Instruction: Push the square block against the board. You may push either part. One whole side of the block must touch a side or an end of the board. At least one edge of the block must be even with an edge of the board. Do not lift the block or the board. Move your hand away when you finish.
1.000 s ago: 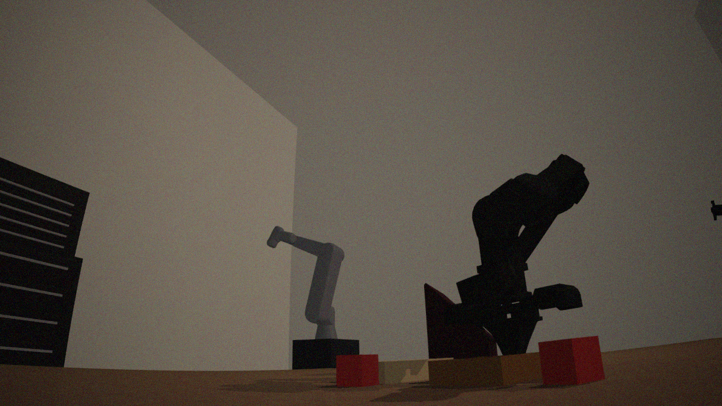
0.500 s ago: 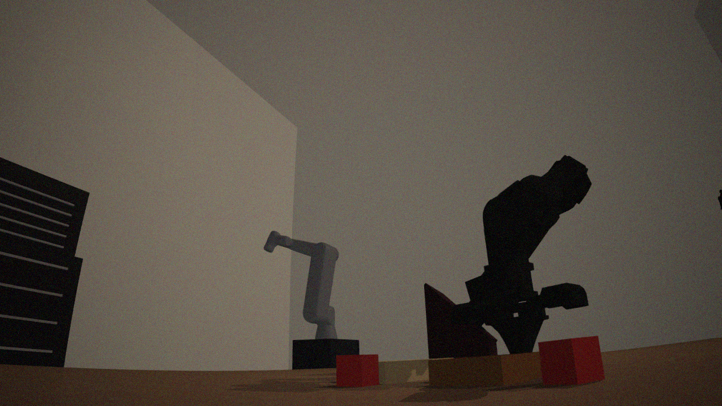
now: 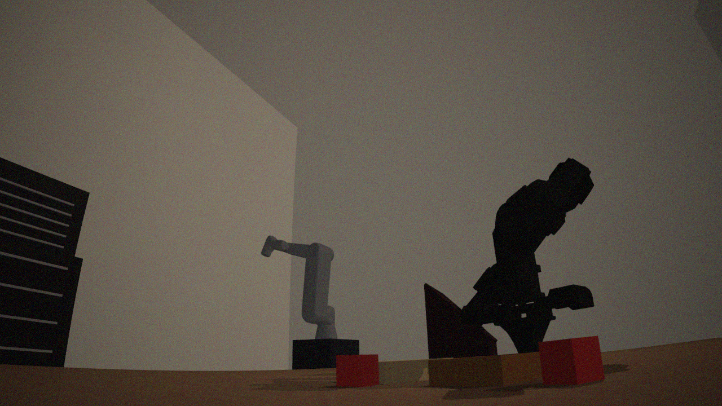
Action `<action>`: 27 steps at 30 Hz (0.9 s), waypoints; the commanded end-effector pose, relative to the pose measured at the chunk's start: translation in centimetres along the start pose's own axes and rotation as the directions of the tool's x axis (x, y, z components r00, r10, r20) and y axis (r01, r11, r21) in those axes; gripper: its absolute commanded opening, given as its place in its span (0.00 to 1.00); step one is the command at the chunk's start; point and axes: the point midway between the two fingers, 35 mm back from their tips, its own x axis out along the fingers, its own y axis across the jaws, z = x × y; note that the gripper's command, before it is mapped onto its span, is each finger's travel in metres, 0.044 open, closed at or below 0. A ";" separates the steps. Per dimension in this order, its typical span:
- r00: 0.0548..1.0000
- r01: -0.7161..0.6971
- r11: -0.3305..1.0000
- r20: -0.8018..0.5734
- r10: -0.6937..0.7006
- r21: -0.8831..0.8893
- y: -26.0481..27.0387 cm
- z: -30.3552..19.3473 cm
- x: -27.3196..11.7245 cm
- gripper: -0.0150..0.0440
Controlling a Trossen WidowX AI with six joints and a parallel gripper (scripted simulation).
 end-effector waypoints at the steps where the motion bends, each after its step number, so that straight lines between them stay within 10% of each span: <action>1: 1.000 0.004 1.000 0.000 -0.004 0.007 -0.2 -0.6 0.1 0.25; 13: 1.000 0.006 1.000 0.001 -0.006 0.012 -0.1 -0.3 -5.4 0.25; 27: 0.999 0.023 0.909 0.031 -0.039 0.417 -7.4 4.4 -6.0 0.25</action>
